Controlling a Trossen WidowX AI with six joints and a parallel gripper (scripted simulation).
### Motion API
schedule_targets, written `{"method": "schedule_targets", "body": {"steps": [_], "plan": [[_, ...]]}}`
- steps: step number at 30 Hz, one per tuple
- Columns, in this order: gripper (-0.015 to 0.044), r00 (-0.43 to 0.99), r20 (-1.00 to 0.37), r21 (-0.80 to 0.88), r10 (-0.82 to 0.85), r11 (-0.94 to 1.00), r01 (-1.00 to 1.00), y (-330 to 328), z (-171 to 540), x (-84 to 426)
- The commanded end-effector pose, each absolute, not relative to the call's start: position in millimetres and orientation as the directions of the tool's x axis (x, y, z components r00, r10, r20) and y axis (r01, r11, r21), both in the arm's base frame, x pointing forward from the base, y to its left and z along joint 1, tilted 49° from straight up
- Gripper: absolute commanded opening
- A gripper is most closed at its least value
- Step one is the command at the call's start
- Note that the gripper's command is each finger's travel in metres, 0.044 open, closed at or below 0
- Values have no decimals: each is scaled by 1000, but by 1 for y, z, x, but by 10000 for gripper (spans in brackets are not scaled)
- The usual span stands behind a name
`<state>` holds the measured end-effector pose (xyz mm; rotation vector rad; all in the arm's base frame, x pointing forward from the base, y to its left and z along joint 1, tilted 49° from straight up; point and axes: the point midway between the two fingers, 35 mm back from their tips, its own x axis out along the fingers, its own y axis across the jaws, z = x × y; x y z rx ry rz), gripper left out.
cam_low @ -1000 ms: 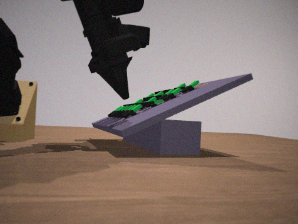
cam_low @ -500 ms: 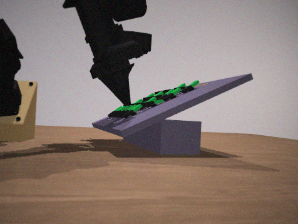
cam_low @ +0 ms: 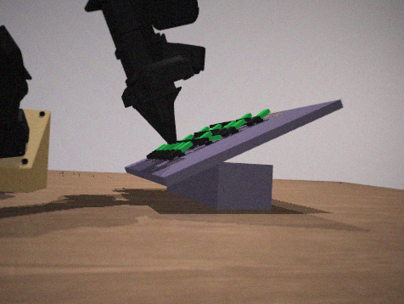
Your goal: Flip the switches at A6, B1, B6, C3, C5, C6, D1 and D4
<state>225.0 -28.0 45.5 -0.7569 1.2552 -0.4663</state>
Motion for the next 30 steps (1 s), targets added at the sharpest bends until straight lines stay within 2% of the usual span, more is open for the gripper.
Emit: {"method": "schedule_targets", "body": {"steps": [1,30], "plan": [[0,268,-667,-735,-695,672,-87,-29,45,225],[0,268,-667,-735,-695,672,-87,-31,44,226]]}}
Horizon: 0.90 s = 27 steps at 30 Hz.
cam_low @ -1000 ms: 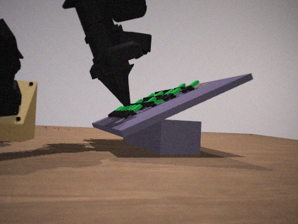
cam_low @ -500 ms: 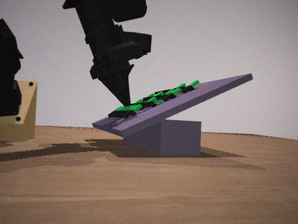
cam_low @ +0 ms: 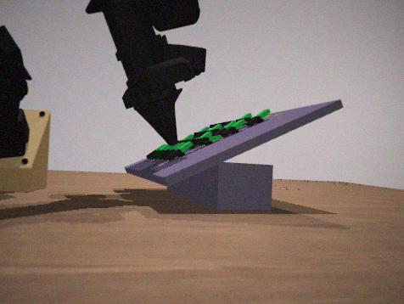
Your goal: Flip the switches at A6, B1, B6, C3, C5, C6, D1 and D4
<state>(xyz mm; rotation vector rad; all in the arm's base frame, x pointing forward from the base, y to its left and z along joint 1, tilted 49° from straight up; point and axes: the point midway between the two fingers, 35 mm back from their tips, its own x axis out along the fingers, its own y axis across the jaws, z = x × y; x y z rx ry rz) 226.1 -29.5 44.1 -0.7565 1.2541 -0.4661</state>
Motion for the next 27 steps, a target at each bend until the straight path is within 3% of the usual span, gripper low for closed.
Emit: {"method": "schedule_targets", "body": {"steps": [1,27], "plan": [[0,268,-667,-735,-695,672,-87,-31,43,226],[0,268,-667,-735,-695,672,-87,-33,41,227]]}}
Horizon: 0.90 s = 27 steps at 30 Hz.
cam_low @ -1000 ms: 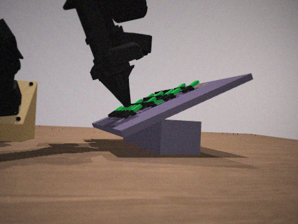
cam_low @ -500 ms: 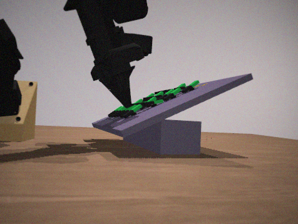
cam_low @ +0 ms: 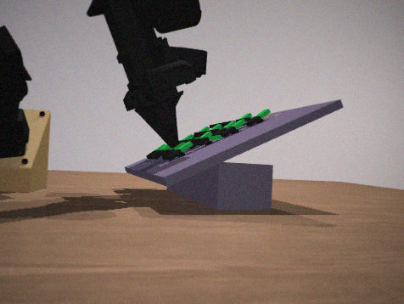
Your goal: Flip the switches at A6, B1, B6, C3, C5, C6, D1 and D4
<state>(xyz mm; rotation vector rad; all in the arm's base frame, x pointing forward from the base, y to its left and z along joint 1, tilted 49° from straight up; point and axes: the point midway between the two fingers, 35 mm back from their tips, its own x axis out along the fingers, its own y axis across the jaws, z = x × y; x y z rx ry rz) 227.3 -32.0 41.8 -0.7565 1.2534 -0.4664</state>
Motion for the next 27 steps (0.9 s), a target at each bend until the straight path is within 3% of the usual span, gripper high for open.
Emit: {"method": "schedule_targets", "body": {"steps": [1,7,13,19,27], "plan": [[0,269,-671,-731,-691,677,-85,-30,43,227],[0,290,-667,-733,-687,674,-89,11,82,208],[0,291,-666,-734,-687,673,-89,12,84,207],[0,292,-666,-733,-686,675,-88,39,86,250],[0,292,-666,-733,-686,675,-87,40,86,252]]}}
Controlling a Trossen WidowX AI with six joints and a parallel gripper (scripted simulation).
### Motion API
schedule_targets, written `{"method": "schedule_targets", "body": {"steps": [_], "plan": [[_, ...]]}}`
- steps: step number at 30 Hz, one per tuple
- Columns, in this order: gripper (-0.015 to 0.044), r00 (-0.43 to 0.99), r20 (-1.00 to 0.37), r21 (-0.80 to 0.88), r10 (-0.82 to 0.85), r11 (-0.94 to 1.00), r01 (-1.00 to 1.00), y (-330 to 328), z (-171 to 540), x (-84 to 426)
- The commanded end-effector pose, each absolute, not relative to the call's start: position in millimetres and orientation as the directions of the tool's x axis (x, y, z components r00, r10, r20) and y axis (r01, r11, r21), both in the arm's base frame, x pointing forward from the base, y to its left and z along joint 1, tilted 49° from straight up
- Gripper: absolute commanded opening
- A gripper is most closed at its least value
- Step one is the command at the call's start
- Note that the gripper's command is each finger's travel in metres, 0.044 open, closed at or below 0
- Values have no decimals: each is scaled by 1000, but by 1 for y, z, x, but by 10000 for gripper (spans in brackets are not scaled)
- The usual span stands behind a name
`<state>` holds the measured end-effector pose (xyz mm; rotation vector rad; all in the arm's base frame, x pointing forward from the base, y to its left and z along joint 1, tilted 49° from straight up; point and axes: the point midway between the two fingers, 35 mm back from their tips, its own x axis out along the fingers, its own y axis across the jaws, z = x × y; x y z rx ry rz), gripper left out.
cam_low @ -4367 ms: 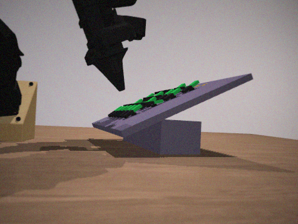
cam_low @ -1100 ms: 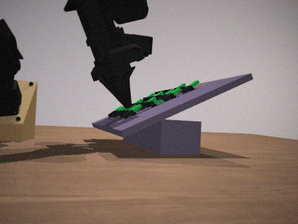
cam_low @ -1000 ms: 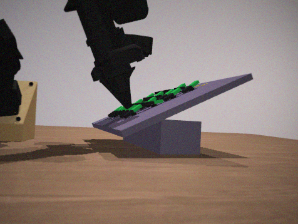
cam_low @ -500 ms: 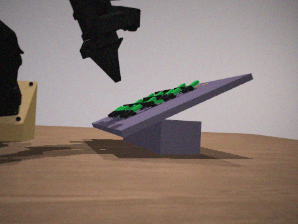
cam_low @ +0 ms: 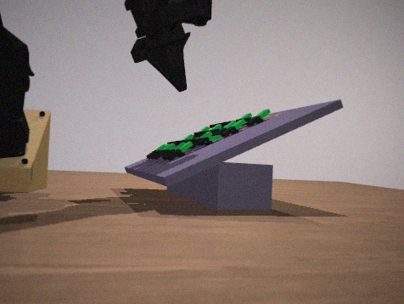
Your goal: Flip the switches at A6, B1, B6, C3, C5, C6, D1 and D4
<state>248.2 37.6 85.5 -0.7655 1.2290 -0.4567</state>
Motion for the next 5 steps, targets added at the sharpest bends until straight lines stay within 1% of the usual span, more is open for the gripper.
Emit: {"method": "schedule_targets", "body": {"steps": [1,5], "plan": [[0,292,-666,-733,-686,675,-87,40,86,252],[0,292,-666,-733,-686,675,-87,40,86,252]]}}
